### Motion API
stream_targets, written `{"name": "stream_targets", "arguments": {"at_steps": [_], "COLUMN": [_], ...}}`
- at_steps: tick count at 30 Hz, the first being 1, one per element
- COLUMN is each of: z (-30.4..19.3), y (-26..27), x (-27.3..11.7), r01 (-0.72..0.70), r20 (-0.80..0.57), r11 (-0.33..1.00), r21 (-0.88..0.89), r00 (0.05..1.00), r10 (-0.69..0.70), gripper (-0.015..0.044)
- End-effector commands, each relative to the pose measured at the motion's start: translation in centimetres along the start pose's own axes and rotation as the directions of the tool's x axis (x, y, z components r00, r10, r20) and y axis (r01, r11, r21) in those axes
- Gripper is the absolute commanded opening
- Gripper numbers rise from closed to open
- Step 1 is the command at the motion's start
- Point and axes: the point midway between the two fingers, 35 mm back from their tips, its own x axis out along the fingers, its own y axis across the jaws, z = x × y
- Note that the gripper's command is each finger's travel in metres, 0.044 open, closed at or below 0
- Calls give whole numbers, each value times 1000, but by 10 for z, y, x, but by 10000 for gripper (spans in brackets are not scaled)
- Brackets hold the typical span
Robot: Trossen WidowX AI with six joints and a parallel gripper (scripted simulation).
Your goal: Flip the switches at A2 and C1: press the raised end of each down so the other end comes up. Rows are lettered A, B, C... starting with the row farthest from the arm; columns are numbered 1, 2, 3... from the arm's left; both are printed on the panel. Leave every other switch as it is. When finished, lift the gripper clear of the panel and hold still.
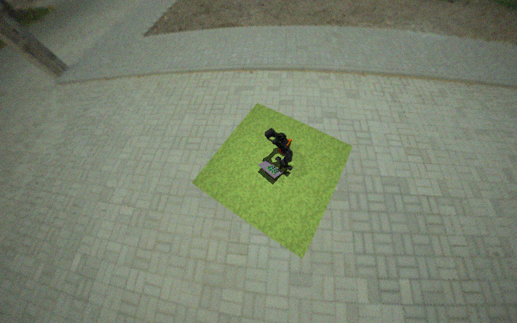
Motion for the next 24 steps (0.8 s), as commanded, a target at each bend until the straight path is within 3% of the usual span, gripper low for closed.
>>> {"name": "stream_targets", "arguments": {"at_steps": [1,6,17,24], "z": [4,7,9,53], "y": [5,-3,-4,-41], "x": [-24,-53,-54,-60], "r01": [-9,8,8,10], "r20": [-5,-2,-2,-2], "r11": [1000,1000,1000,1000], "r21": [16,14,14,13], "r00": [1000,1000,1000,1000], "r10": [10,-8,-8,-10], "gripper": [0,0,0,0]}}
